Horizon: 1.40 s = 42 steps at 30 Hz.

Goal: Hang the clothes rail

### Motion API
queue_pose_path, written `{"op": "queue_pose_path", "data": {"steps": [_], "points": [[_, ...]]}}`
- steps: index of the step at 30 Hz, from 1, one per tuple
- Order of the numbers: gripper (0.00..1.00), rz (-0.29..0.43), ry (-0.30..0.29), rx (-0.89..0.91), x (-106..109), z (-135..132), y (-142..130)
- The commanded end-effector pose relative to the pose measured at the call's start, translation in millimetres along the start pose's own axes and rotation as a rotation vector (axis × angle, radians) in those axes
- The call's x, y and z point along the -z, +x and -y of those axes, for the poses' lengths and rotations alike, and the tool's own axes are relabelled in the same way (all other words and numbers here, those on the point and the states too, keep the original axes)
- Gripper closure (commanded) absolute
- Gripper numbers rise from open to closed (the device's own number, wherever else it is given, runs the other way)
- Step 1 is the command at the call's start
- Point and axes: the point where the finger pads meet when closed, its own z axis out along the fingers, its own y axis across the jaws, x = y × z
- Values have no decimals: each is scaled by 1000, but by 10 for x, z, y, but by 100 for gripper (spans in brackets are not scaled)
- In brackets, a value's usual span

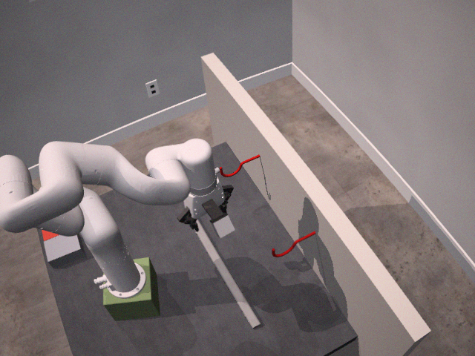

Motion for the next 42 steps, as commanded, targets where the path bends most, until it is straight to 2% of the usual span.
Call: {"op": "queue_pose_path", "data": {"steps": [1,15,42], "points": [[0,-26,1,-139,-21,-5,93],[0,-26,1,-139,-39,-19,145],[0,-26,1,-139,-423,-20,154]]}}
